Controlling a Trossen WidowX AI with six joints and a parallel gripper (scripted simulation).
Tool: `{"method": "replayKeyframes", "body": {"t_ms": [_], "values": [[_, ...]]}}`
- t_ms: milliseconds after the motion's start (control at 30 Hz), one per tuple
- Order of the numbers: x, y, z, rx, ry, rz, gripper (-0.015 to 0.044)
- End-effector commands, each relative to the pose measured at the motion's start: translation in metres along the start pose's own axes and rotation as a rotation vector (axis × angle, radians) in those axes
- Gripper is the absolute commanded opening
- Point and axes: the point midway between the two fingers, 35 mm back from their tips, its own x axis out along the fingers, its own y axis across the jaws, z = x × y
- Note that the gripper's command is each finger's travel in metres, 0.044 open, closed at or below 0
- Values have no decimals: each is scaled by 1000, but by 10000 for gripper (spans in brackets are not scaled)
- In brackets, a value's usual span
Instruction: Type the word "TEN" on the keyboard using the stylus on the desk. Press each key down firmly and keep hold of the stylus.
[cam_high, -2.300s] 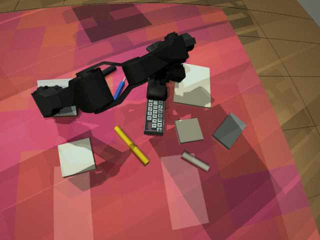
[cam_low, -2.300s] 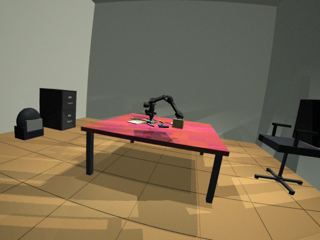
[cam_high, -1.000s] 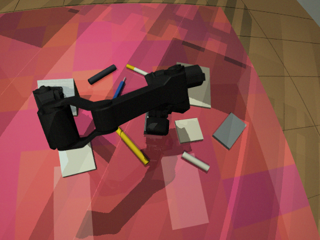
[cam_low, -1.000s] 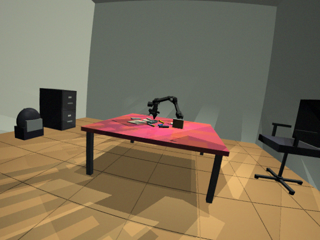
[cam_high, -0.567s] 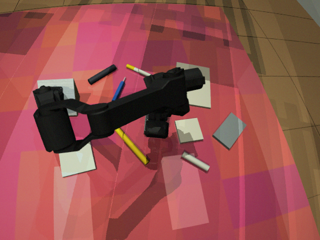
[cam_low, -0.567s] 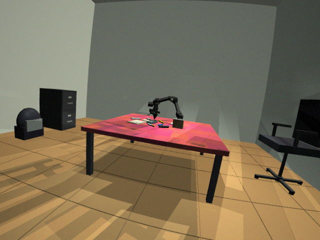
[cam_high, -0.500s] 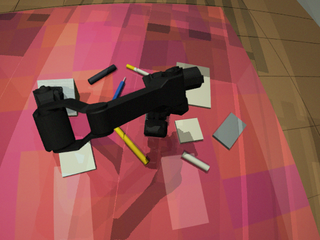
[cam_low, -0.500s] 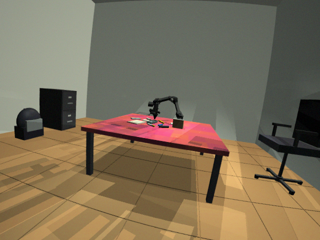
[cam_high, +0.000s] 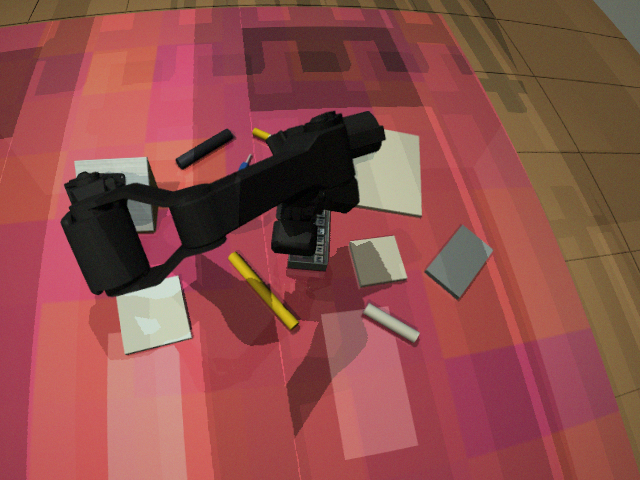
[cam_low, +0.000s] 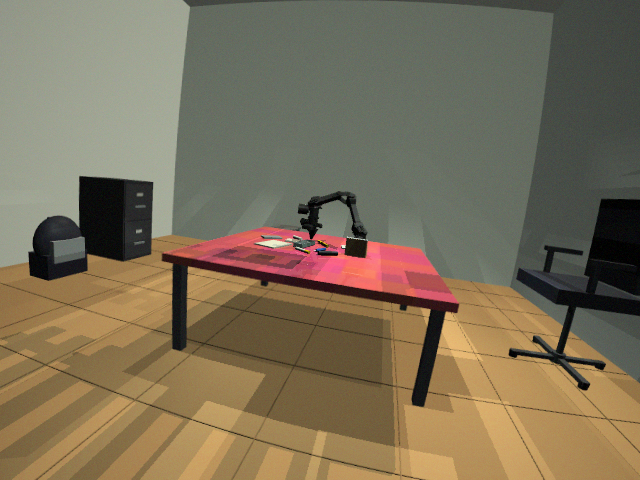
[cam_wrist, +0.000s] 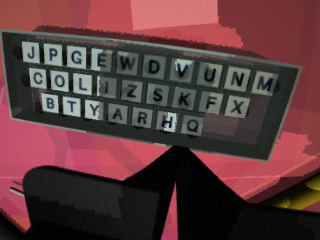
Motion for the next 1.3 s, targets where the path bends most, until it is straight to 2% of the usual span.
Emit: {"method": "replayKeyframes", "body": {"t_ms": [0, 100, 500, 567, 700, 1000, 1133, 1267], "values": [[0, 32, 0, -7, 2, 6, 0], [0, 66, -2, -6, 2, 5, 0], [0, 68, -2, -6, 2, 5, 0], [-9, 69, -1, -6, 2, 6, 0], [-57, 69, -2, -7, 3, 7, 0], [-58, 71, -1, -13, -13, 10, 0], [-58, 71, -1, -11, -13, 11, 105], [-58, 71, -1, -11, -13, 11, 0]]}}
